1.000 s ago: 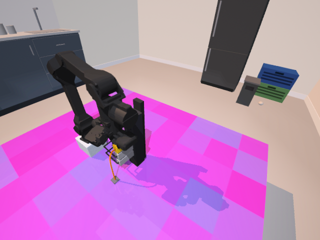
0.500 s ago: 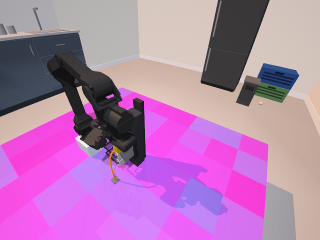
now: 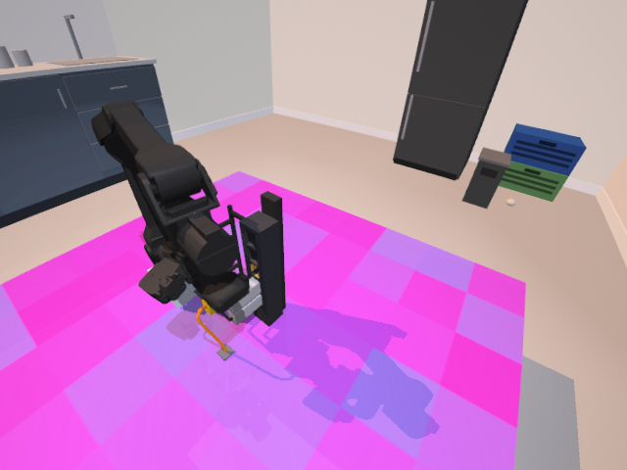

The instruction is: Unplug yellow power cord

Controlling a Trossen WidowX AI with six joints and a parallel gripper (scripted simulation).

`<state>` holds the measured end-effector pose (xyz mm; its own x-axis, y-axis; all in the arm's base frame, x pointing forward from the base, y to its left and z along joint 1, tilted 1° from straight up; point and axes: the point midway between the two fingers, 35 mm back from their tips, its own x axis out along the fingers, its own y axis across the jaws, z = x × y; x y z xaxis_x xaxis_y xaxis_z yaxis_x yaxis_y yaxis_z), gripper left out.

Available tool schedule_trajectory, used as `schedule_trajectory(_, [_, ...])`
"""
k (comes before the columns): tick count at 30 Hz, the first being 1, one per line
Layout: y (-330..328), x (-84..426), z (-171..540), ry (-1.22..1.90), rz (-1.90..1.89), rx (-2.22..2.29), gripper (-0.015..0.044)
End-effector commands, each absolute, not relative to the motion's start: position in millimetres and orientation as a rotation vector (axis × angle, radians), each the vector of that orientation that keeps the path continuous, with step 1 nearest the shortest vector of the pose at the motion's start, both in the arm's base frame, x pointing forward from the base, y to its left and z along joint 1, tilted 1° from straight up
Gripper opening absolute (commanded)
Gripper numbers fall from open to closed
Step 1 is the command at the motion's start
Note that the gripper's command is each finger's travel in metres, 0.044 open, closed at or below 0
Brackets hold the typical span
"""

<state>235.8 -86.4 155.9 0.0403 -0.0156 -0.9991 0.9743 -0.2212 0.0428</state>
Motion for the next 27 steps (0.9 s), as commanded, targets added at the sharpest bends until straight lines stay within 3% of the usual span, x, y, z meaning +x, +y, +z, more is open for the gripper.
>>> schedule_trajectory(1, [-81.4, 237.5, 156.1, 1.055, -1.342, 1.379, 0.0157])
schedule_trajectory(12, [-98.5, 235.1, 159.9, 1.053, -1.343, 1.378, 0.0440])
schedule_trajectory(17, [-138.0, 224.4, 168.5, 1.051, -1.346, 1.374, 0.0440])
schedule_trajectory(27, [-139.9, 223.7, 168.9, 1.051, -1.346, 1.374, 0.0440])
